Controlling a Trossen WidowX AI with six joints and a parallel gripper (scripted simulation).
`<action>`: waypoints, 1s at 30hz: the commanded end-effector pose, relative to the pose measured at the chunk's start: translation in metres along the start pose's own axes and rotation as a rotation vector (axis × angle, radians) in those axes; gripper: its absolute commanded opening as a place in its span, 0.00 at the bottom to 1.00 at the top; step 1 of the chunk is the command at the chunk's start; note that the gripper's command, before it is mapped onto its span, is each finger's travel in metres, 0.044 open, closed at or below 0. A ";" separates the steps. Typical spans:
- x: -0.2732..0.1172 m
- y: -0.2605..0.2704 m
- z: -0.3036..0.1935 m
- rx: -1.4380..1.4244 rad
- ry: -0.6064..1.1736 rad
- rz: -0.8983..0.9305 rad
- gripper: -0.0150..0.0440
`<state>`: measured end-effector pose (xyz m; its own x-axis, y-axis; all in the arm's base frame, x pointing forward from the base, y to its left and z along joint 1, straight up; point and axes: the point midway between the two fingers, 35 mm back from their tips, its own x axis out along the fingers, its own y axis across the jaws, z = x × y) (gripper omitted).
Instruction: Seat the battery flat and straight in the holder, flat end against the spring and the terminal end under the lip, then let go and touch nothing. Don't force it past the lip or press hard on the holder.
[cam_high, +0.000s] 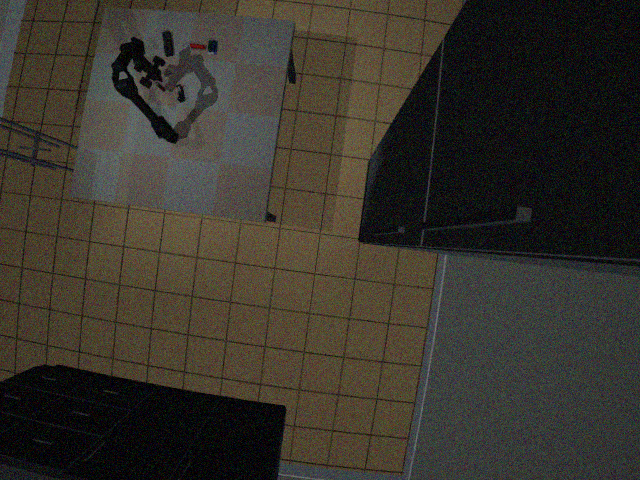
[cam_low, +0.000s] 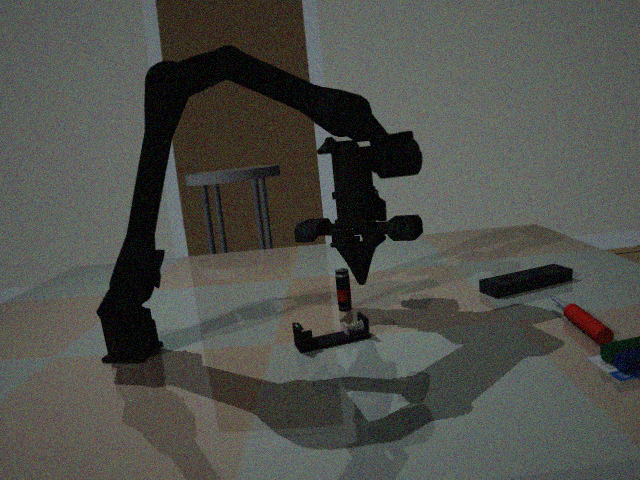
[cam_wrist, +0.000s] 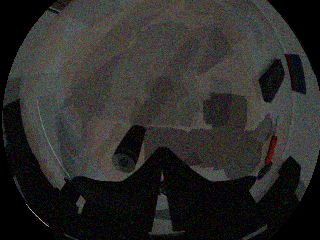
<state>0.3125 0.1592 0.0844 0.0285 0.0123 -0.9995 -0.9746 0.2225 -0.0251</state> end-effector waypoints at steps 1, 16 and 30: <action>0.001 0.008 0.000 0.003 0.000 0.004 0.25; 0.001 0.033 0.001 0.003 0.000 0.006 0.25; 0.002 0.056 -0.001 0.003 0.000 0.008 0.25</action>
<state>0.2647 0.1707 0.0833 0.0275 0.0154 -0.9995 -0.9747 0.2225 -0.0234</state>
